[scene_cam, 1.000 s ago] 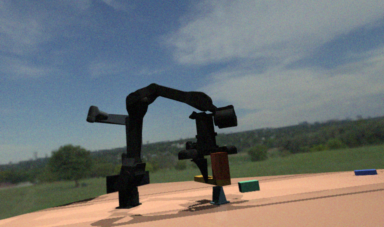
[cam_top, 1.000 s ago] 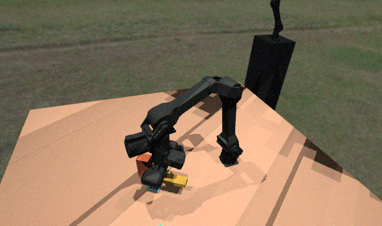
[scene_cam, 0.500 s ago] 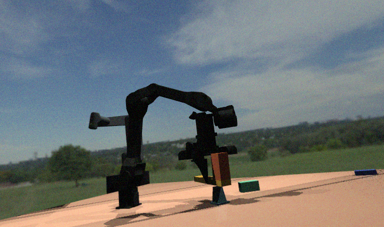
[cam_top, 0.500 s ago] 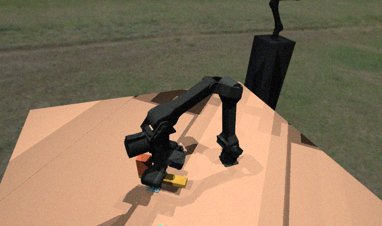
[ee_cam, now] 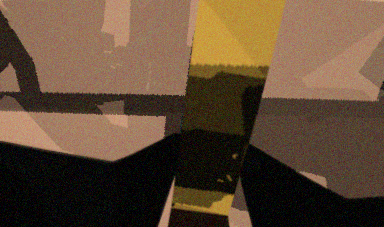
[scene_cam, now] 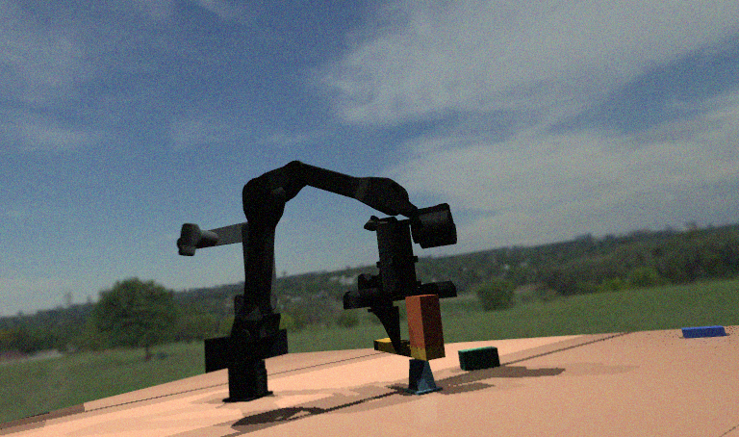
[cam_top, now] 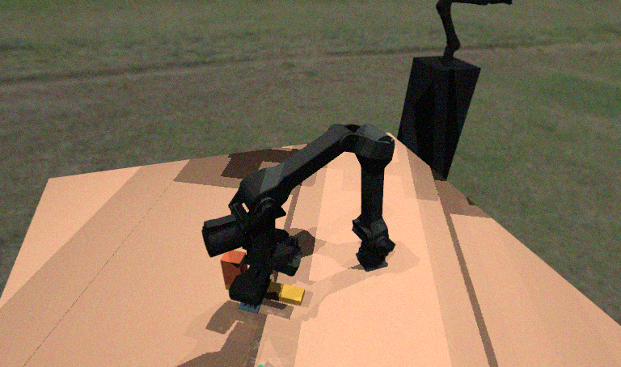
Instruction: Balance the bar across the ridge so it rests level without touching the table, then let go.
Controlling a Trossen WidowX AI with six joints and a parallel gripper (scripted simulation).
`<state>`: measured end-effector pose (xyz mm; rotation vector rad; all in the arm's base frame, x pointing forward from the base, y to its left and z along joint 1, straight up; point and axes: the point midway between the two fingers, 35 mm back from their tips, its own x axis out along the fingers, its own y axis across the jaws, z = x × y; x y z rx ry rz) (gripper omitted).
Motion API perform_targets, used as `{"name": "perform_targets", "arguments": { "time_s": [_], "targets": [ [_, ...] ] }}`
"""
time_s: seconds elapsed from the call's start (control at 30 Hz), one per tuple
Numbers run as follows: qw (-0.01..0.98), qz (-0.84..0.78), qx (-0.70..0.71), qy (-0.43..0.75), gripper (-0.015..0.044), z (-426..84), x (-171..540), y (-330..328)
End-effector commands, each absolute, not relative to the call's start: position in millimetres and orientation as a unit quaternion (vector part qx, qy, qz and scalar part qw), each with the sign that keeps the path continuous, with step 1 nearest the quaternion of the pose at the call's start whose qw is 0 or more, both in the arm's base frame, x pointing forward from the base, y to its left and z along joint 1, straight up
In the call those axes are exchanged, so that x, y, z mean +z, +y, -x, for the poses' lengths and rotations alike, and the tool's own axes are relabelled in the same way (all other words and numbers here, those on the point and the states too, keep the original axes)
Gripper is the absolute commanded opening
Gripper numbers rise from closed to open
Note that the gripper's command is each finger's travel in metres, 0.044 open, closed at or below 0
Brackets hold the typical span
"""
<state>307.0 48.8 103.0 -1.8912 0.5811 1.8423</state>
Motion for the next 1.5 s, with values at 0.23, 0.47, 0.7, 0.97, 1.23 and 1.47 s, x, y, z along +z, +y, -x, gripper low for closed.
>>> {"name": "perform_targets", "arguments": {
  "time_s": [0.23,0.47,0.7,0.97,1.23,1.47],
  "targets": [
    [0.216,0.684,0.665,0.207,0.0000,-307.7,102.4,48.9],
    [0.216,0.684,0.665,0.207,0.0000,-307.7,101.7,48.9],
    [0.216,0.684,0.665,0.207,0.0000,-307.8,101.2,48.9],
    [0.216,0.684,0.665,0.207,0.0000,-307.8,100.5,48.9],
    [0.216,0.684,0.665,0.207,0.0000,-307.9,99.9,48.8],
    [0.216,0.684,0.665,0.207,0.0000,-307.8,99.3,48.8]
  ]
}}
